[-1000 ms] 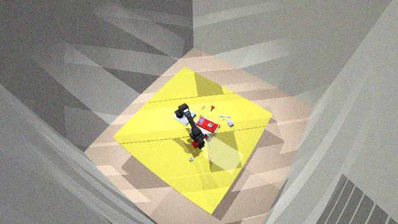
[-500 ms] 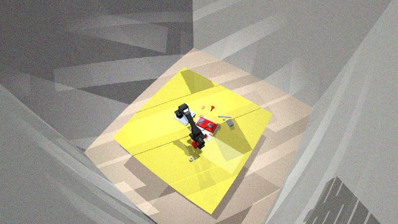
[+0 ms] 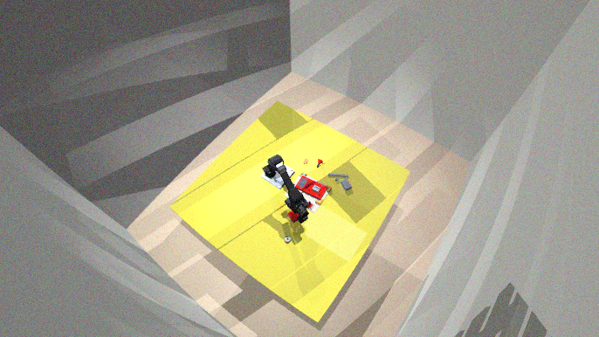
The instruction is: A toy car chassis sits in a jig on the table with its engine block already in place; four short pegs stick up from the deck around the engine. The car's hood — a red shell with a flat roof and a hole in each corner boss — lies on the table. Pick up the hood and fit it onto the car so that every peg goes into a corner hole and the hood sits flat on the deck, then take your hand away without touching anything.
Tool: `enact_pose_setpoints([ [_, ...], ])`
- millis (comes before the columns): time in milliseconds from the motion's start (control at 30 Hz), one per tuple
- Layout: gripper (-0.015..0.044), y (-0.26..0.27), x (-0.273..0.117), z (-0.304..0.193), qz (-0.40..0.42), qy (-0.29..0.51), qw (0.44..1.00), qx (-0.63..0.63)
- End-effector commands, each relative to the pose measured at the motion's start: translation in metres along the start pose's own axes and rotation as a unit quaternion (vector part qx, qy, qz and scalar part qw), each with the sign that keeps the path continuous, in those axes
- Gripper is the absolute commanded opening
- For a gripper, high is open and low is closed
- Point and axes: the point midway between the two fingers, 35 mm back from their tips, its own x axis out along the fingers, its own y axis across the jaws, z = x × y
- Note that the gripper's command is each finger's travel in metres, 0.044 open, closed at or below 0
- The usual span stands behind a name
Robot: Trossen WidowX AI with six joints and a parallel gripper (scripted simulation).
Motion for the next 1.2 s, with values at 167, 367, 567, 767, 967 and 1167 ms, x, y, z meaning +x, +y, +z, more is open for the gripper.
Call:
enact_pose_setpoints([
  [167,0.0,-0.001,-0.025,0.0,-0.003,0.0,1.0,0.001],
  [367,0.0,-0.001,-0.042,0.0,-0.003,0.0,1.0,0.001],
  [567,0.0,-0.001,-0.059,0.0,-0.003,0.0,1.0,0.001],
  [767,0.0,-0.001,-0.071,0.0,-0.003,0.0,1.0,0.001],
  [967,0.0,-0.001,-0.079,0.0,-0.003,0.0,1.0,0.001],
  [1167,0.0,0.0,-0.077,0.012,-0.003,-0.001,1.0,0.018],
])
